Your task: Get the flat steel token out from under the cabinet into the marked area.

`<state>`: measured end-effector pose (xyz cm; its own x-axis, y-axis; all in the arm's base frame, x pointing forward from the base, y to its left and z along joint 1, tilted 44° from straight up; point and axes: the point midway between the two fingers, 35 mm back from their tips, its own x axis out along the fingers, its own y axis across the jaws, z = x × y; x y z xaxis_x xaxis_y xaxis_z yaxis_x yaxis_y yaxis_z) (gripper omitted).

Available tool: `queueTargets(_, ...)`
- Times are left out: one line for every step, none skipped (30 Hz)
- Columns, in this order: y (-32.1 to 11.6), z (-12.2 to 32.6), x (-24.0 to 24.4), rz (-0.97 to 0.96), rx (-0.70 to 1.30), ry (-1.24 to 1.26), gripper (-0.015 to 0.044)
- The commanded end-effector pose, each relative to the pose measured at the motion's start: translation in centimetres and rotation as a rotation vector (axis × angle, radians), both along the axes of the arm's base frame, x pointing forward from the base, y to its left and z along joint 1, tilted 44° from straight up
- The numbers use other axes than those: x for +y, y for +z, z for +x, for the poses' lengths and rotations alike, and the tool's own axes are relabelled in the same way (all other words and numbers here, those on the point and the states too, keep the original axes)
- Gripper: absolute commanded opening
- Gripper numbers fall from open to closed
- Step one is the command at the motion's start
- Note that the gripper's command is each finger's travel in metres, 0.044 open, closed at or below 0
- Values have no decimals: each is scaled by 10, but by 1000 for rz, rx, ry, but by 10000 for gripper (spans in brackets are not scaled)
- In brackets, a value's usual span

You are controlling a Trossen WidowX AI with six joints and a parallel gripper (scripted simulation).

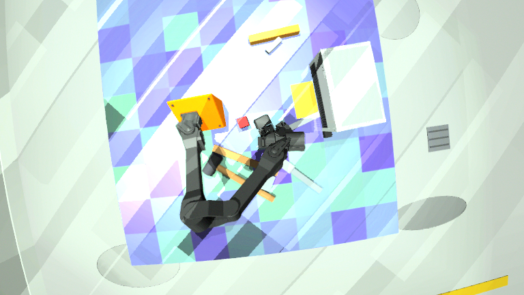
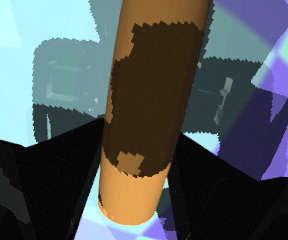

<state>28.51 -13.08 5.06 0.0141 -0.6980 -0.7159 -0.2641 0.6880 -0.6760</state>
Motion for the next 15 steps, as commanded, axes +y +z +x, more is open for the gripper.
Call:
queueTargets(0,6,1,-2,-5,-2,0)
queueTargets(0,7,1,-2,-6,-2,0)
queueTargets(0,8,1,-1,-6,-2,0)
queueTargets(-1,9,1,-1,-6,-2,0)
queueTargets(-1,10,2,-1,-6,-2,0)
queueTargets(-1,12,2,-1,-6,-2,0)
queueTargets(-1,13,2,-1,-6,-2,0)
queueTargets(-1,14,2,-1,-6,-2,0)
queueTargets(-1,15,2,-1,-6,-2,0)
queueTargets(-2,16,3,-1,-6,-2,0)
queueTargets(-2,17,3,-1,-6,-2,0)
queueTargets(-2,19,3,-1,-6,-2,0)
queueTargets(-2,20,3,-1,-6,-2,0)
queueTargets(-2,21,4,-1,-6,-2,0)
queueTargets(-3,22,4,-1,-6,-2,0)
